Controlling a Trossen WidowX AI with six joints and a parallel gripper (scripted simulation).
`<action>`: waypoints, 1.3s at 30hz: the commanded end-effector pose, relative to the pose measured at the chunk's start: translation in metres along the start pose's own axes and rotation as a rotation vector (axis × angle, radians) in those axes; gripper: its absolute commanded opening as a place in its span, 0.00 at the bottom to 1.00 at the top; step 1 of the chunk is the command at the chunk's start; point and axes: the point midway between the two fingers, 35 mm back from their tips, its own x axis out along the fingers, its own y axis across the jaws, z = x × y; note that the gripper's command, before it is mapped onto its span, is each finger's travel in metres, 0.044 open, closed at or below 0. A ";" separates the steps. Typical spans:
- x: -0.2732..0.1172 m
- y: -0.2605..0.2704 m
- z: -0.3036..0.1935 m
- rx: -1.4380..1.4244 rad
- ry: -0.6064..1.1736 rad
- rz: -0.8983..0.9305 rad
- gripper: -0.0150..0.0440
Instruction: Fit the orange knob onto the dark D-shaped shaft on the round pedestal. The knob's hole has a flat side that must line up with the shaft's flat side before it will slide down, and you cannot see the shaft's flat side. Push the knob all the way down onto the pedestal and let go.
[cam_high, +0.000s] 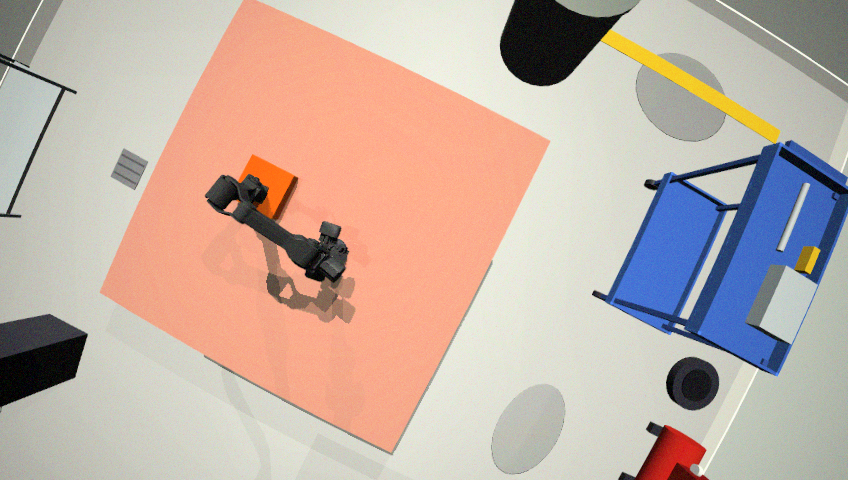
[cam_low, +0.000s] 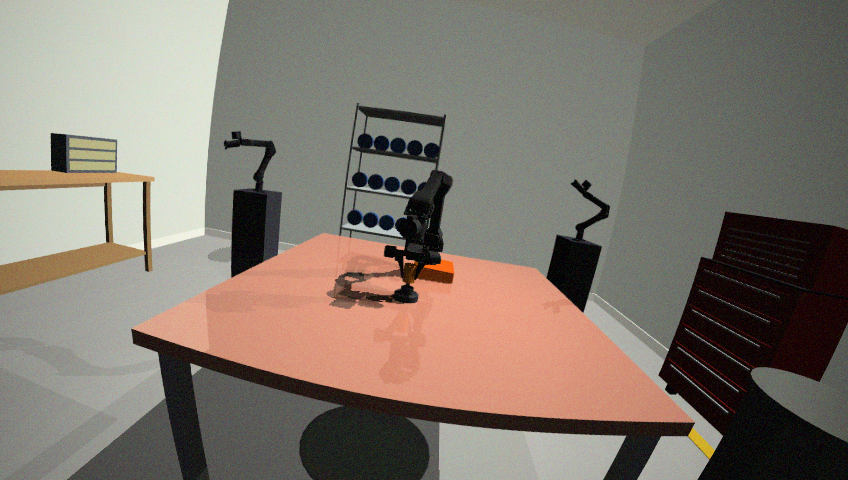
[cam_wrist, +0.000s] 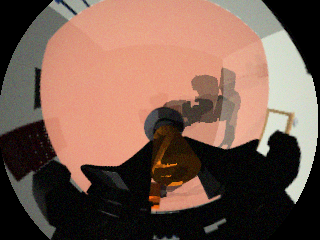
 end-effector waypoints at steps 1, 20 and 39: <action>-0.001 0.000 0.000 -0.109 -0.001 0.000 0.25; 0.003 0.000 0.000 -0.150 -0.001 0.000 0.25; 0.000 0.001 -0.002 -0.150 -0.001 0.000 0.25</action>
